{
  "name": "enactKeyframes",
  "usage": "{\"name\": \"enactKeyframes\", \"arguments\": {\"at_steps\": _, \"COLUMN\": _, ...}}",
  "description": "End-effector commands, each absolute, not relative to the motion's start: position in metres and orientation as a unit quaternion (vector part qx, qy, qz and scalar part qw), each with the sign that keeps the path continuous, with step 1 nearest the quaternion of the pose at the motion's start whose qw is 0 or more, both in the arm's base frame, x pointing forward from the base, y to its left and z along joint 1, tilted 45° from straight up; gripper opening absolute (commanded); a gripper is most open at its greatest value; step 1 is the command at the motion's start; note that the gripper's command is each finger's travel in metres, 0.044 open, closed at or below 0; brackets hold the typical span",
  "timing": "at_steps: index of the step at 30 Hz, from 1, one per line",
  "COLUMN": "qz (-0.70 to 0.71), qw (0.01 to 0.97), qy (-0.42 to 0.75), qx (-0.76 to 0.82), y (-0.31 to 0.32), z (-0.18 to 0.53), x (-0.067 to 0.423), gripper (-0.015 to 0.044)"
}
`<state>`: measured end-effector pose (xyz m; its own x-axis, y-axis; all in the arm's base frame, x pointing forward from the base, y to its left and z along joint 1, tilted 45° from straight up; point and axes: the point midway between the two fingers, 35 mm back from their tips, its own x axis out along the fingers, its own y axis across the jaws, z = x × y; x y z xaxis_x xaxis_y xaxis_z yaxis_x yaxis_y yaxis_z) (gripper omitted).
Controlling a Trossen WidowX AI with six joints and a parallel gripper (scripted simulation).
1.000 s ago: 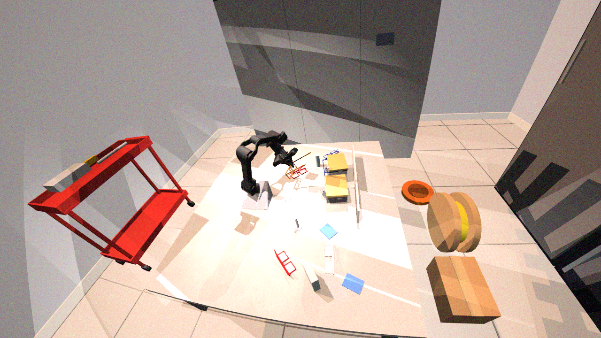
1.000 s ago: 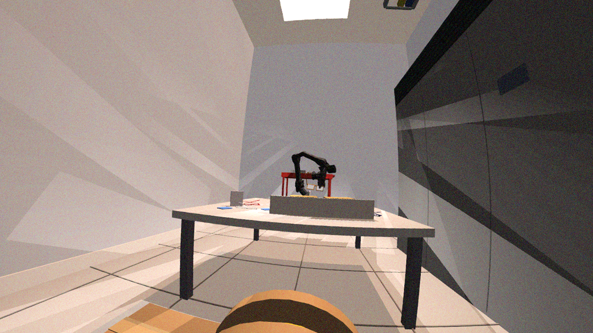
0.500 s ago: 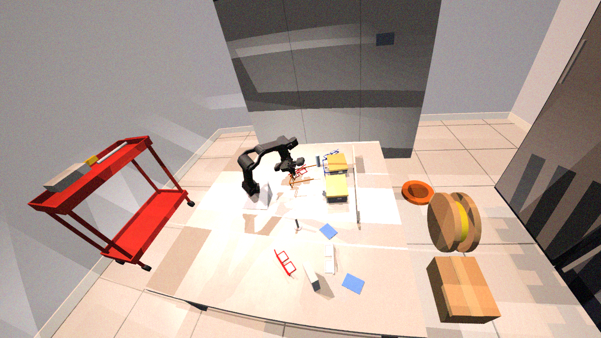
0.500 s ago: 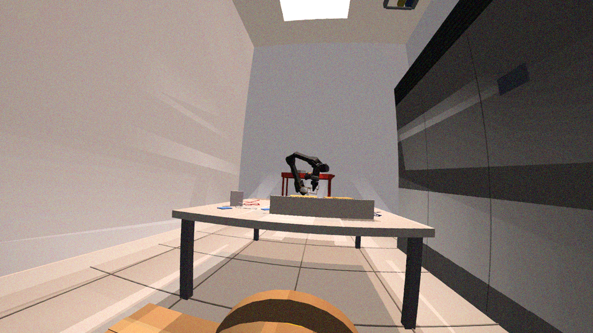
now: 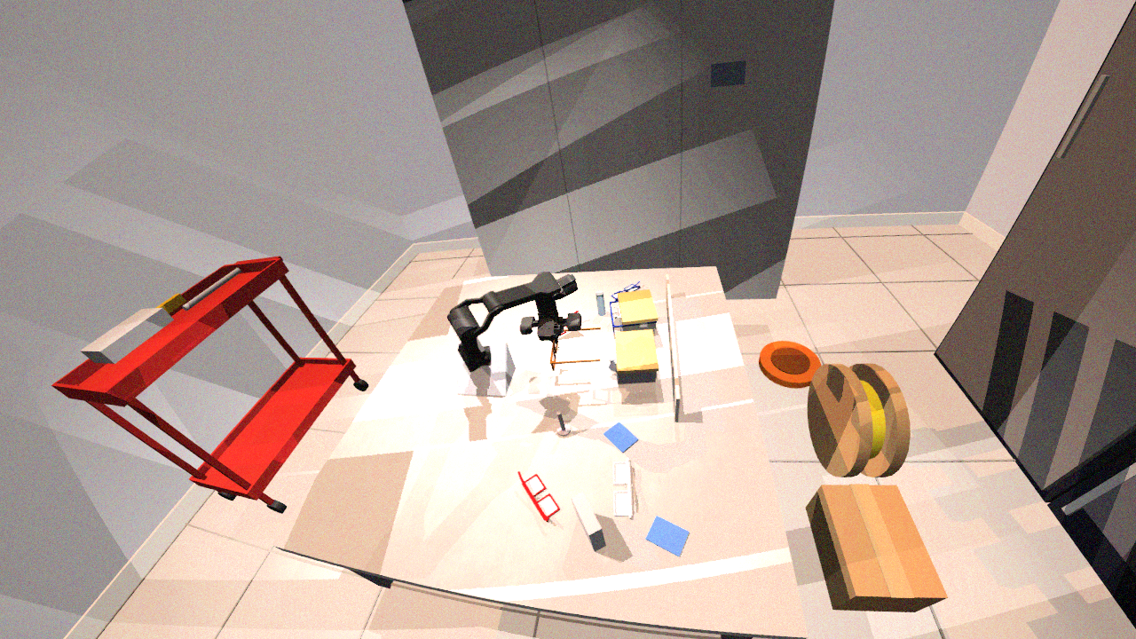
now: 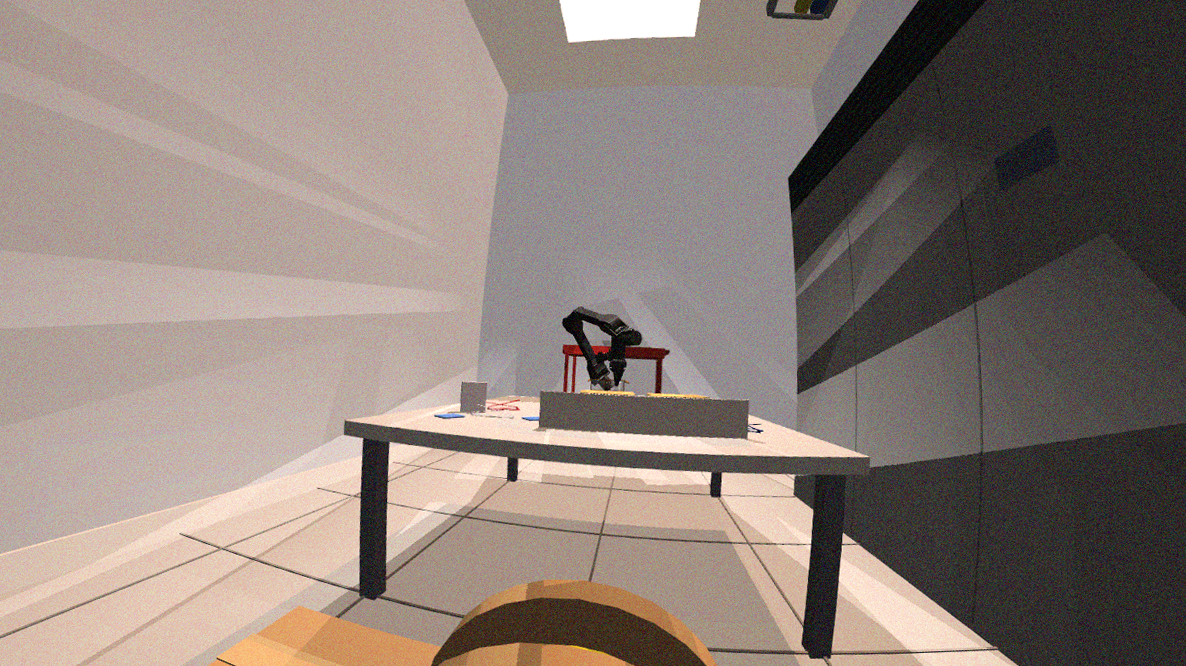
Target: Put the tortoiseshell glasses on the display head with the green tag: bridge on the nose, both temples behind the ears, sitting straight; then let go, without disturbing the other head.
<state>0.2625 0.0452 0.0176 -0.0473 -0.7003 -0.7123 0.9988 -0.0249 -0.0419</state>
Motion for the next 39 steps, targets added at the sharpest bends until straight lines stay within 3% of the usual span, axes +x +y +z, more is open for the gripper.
{"name": "enactKeyframes", "arguments": {"at_steps": 1, "qz": -0.663, "qw": 0.636, "qy": 0.292, "qx": 0.266, "y": 0.042, "z": 0.015, "x": 0.262, "gripper": 0.0}}
{"name": "enactKeyframes", "arguments": {"at_steps": 39, "qz": -0.665, "qw": 0.642, "qy": 0.282, "qx": 0.258, "y": 0.017, "z": -0.01, "x": 0.262, "gripper": 0.0}}
